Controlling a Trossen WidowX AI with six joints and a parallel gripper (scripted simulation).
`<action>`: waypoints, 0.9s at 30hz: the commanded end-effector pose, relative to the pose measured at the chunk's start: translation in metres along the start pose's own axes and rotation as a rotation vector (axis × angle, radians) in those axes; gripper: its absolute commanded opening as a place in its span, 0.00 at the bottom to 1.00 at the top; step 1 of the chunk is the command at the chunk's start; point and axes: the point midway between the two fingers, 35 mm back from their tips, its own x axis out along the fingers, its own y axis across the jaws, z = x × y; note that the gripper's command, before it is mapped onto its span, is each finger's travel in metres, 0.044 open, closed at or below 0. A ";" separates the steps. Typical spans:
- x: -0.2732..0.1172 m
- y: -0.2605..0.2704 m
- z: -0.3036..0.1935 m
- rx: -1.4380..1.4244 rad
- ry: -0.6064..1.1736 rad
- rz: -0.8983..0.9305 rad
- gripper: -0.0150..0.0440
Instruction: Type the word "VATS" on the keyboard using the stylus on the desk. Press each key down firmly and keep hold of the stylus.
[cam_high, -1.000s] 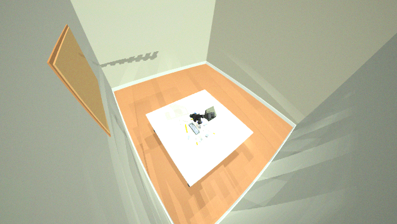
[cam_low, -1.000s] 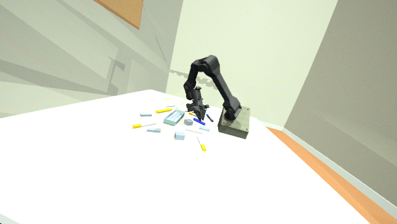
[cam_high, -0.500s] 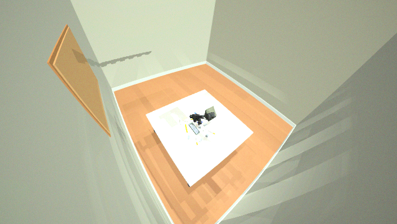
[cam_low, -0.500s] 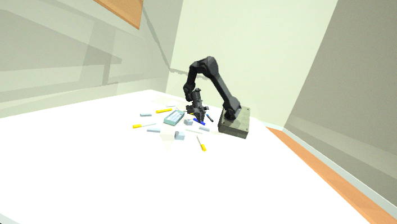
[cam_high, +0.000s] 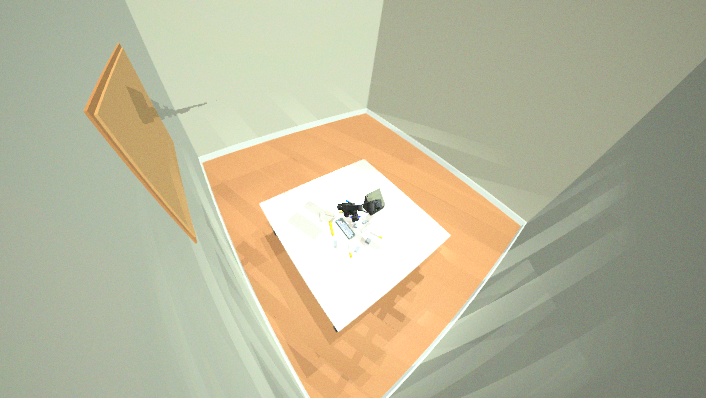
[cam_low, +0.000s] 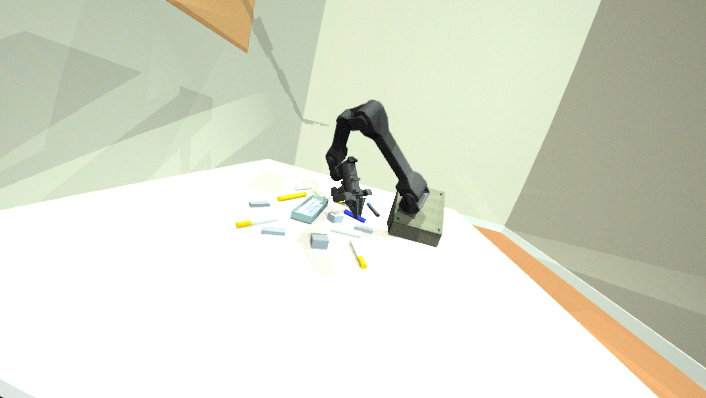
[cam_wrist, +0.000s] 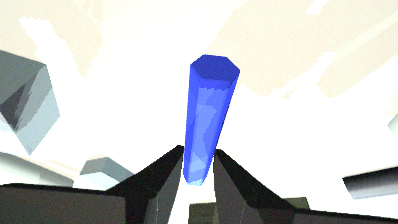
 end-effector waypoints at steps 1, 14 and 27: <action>-0.001 0.000 0.000 -0.001 -0.003 0.002 0.25; -0.044 -0.001 -0.025 0.001 -0.001 -0.002 0.25; -0.040 -0.015 0.002 0.067 -0.265 -0.199 0.25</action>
